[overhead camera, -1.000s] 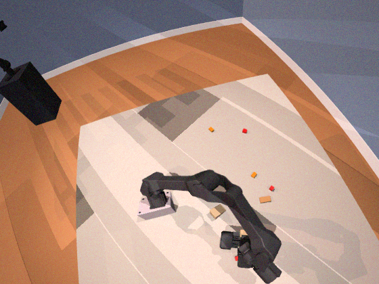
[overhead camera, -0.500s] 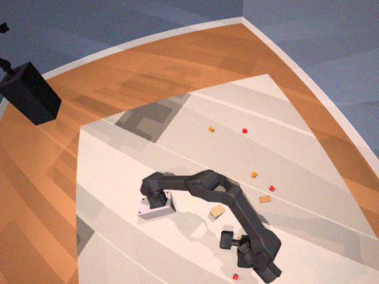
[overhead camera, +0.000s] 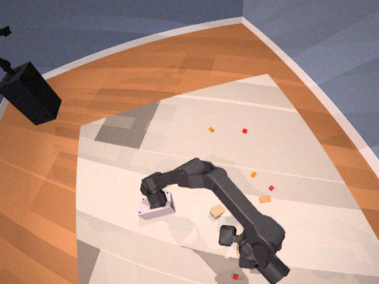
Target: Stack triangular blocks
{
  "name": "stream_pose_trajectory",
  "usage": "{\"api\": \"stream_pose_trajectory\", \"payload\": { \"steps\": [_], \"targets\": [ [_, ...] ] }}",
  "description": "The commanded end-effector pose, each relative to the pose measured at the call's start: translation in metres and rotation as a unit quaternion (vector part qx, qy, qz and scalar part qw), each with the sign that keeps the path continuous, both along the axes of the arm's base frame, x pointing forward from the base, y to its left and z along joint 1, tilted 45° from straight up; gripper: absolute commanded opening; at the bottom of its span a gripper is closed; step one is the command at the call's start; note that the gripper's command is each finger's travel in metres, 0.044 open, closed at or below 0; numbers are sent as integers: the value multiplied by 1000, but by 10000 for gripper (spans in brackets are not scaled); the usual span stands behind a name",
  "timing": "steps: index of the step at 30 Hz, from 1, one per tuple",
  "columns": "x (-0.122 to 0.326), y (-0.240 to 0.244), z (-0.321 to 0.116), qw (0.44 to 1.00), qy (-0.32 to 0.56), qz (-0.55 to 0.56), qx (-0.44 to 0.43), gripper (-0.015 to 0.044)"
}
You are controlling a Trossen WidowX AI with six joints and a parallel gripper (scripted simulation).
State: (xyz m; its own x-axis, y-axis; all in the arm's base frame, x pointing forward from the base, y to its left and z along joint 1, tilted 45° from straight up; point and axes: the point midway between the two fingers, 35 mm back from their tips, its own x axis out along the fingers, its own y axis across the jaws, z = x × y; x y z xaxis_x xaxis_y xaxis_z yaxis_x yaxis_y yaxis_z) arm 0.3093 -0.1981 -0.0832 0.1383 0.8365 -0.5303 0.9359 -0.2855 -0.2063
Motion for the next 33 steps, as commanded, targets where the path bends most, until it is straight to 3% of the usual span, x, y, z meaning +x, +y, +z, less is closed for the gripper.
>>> {"api": "stream_pose_trajectory", "payload": {
  "steps": [1, 4, 7, 11, 15, 29, 33],
  "targets": [
    [2, 18, -5, 985, -100, 133, -48, 440],
    [3, 32, -8, 931, -211, 283, -90, 440],
    [4, 44, -11, 842, -310, 427, -113, 440],
    [6, 57, -14, 675, -415, 599, -113, 440],
    [9, 69, -15, 470, -482, 735, -79, 440],
    [19, 89, -8, 7, -496, 865, 77, 440],
    [19, 90, -7, -23, -494, 864, 91, 440]
  ]
}}
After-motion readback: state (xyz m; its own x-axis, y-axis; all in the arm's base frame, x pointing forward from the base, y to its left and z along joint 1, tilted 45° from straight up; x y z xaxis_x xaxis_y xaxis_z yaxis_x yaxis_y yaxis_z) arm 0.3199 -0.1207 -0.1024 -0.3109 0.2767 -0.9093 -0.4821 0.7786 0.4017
